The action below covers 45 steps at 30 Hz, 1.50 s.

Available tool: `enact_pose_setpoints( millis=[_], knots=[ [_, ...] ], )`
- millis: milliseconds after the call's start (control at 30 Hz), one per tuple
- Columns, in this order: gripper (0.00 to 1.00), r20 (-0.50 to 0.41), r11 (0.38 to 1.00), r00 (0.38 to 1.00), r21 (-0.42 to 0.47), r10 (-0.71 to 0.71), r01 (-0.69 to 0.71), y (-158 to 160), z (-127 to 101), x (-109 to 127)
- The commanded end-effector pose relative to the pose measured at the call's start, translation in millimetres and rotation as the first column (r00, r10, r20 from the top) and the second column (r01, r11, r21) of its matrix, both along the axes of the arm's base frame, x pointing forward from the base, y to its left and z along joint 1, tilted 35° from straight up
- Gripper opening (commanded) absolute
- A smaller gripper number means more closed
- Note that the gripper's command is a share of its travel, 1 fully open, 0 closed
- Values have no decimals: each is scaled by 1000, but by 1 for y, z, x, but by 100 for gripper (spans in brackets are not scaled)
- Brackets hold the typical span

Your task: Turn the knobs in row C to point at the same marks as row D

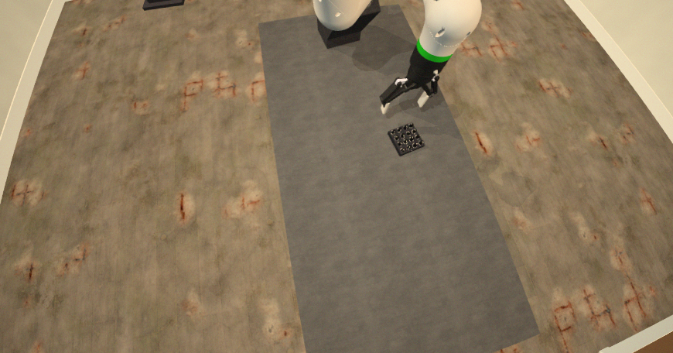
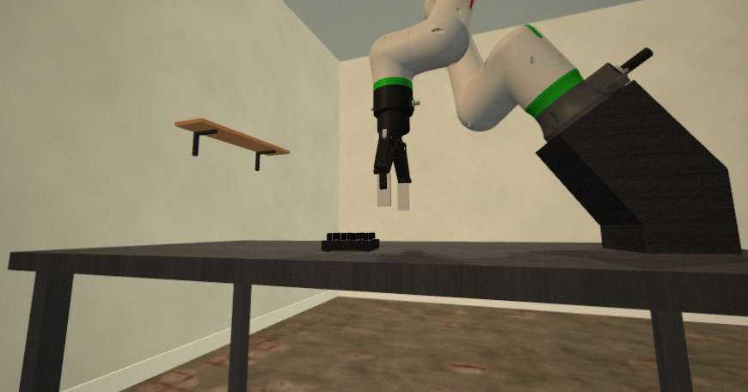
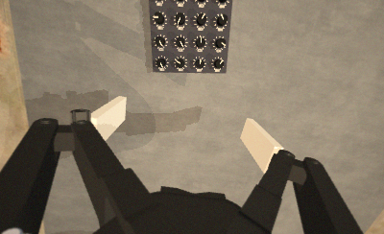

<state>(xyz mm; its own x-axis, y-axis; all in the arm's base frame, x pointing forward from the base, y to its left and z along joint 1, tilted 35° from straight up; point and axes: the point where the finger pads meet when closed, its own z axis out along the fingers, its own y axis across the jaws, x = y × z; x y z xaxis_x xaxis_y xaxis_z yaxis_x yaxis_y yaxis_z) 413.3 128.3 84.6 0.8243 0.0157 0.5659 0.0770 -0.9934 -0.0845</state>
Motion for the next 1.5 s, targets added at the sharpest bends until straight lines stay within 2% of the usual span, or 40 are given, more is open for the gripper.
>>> enact_pose_setpoints(
  millis=[0,967,1100,1200,1267,1467],
  knots=[
    [100,0,1000,1000,0,0,0,0,0,0],
    [100,-1,1000,1000,5,-7,7,0,1,0],
    [100,-7,998,999,34,-50,50,1,3,3],
    [100,-36,974,982,124,-185,188,3,11,9],
    [100,-48,960,972,153,-229,234,4,14,12],
    [100,-117,865,906,270,-407,424,7,25,22]
  ],
)
